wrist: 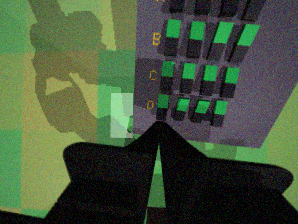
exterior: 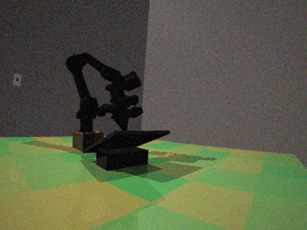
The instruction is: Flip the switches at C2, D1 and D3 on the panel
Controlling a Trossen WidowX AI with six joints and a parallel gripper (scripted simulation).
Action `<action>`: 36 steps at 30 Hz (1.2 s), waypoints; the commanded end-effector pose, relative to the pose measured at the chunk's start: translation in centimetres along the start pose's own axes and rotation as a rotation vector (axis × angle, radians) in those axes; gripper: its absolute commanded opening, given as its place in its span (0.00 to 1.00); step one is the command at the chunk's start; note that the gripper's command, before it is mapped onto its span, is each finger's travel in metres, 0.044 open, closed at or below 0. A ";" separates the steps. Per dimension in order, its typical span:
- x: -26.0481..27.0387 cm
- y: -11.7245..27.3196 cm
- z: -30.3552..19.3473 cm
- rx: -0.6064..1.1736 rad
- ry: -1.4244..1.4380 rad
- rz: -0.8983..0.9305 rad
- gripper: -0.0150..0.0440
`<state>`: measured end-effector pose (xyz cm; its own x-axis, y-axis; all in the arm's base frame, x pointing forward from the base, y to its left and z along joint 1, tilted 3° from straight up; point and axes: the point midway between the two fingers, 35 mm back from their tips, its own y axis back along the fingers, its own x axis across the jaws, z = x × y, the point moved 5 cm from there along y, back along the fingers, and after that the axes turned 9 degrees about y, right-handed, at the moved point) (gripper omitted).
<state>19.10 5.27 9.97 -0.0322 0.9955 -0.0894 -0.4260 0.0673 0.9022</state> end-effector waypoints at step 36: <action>-0.2 -3.7 -0.7 0.006 0.005 -0.013 0.25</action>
<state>20.19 4.82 6.66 -0.0260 0.9943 -0.1036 -0.4302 0.0824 0.8990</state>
